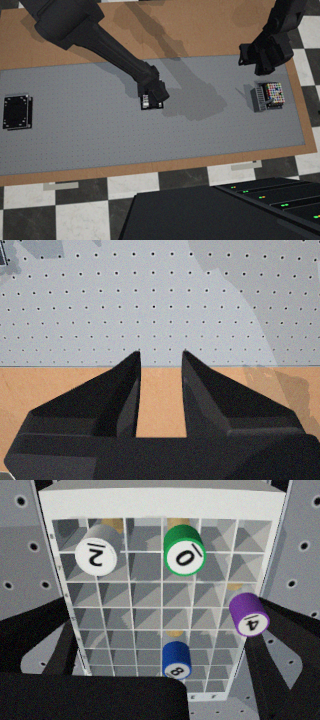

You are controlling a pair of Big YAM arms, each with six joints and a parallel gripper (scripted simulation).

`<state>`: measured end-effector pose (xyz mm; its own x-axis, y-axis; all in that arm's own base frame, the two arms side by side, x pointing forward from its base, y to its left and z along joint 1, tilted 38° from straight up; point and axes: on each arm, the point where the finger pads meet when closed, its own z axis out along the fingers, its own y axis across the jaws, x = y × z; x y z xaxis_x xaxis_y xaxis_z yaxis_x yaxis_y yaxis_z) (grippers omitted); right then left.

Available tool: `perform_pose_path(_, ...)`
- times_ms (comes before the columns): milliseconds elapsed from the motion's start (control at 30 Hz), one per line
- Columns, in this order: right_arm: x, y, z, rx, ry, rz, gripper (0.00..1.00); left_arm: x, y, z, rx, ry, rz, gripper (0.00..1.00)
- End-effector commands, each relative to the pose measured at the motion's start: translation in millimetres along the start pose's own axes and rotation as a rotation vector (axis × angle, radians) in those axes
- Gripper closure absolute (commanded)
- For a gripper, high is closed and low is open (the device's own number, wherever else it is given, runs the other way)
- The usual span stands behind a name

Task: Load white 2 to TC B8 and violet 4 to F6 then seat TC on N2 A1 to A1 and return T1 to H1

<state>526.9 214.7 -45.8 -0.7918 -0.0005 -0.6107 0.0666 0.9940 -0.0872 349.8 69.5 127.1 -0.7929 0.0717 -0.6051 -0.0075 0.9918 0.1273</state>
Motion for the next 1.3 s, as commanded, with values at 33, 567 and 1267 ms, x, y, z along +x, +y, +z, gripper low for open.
perform_pose_path(33,-4.3,2.8,-2.7,-0.008,-0.011,0.002,0.12,-10.0,1.2,-4.2,-0.006,-0.02,-0.004,0.75)
perform_pose_path(567,-4.3,2.8,-2.7,-0.008,-0.011,0.002,0.49,-10.0,1.2,-4.2,-0.006,-0.02,-0.004,0.75)
perform_pose_path(1267,-4.3,2.8,-2.7,-0.008,-0.011,0.002,1.0,-10.0,1.2,-4.2,-0.006,-0.02,-0.004,0.75)
